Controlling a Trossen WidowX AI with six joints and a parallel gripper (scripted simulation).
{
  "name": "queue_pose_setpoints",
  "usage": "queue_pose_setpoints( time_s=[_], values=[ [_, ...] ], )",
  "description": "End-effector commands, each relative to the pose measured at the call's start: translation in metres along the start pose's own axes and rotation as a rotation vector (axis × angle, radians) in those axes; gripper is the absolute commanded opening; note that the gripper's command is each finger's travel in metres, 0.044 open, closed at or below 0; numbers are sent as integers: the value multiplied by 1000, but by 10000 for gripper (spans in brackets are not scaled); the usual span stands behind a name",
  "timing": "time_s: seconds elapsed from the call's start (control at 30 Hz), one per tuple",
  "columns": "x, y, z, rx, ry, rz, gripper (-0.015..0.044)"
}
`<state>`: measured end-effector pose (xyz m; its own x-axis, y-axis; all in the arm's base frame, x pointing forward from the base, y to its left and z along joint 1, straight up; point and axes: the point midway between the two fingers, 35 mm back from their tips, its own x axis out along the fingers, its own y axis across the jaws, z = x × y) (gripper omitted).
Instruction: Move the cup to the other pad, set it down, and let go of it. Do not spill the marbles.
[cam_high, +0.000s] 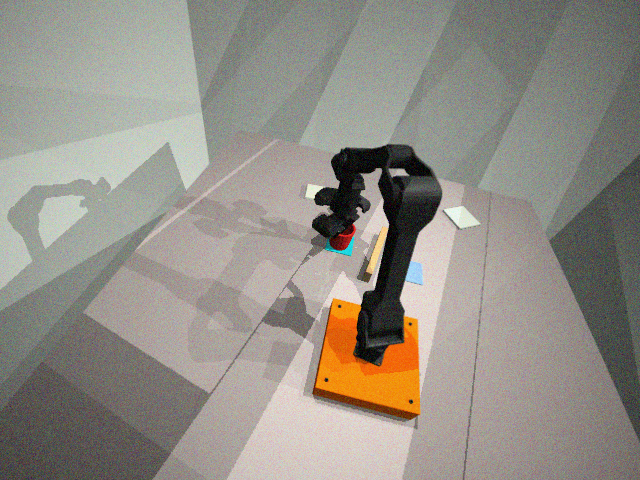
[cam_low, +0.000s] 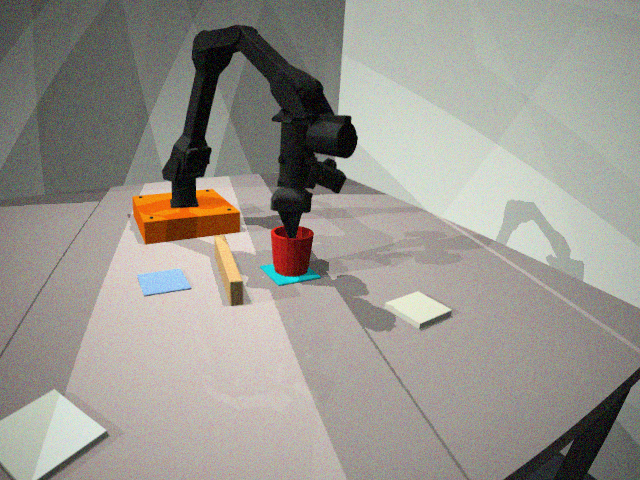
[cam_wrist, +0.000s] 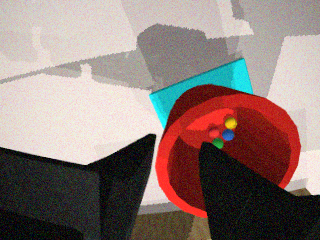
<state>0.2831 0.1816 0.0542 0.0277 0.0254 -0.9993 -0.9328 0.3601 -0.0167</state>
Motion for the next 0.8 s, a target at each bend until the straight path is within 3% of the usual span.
queue_pose_setpoints(
  time_s=[0.0, 0.7, 0.77],
  values=[
    [-6, -1, 1, 1, -1, -2, 128],
    [-36, 0, 0, 3, 2, 0, 128],
    [-32, 0, 0, 0, 3, 2, 180]
  ],
)
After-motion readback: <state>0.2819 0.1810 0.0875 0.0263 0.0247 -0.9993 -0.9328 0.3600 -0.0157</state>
